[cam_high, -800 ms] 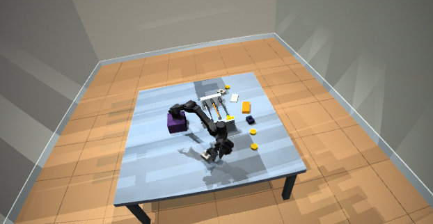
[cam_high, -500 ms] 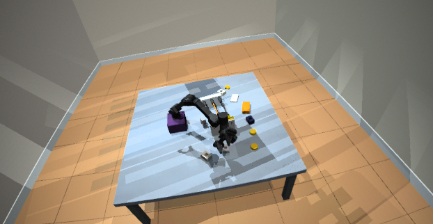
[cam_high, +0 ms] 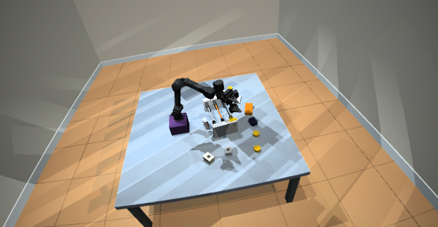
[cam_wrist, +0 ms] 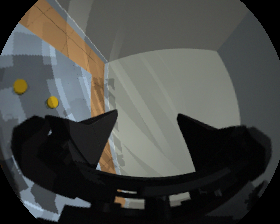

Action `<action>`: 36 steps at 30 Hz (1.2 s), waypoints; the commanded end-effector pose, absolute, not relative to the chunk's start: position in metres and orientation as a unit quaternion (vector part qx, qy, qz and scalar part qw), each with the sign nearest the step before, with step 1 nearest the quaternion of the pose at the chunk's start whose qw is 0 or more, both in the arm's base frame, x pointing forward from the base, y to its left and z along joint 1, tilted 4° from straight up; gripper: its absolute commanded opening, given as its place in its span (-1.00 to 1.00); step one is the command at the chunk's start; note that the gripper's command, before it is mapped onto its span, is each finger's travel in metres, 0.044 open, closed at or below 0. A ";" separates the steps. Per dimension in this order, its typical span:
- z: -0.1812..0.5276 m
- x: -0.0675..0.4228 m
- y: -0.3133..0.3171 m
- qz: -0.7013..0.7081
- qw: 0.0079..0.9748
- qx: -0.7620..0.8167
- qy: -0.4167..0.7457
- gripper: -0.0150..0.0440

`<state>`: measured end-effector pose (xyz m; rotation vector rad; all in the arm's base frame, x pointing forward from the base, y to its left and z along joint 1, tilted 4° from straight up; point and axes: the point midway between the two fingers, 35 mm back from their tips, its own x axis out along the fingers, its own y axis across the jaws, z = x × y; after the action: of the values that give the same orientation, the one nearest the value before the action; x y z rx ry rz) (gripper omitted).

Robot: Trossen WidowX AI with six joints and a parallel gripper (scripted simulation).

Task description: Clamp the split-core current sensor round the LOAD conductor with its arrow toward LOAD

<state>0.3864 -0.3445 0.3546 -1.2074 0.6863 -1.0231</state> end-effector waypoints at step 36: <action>0.300 0.344 -0.026 -0.038 0.997 -0.002 0.071 1.00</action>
<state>0.3279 -0.0109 0.3147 -0.0104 0.0330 -0.0368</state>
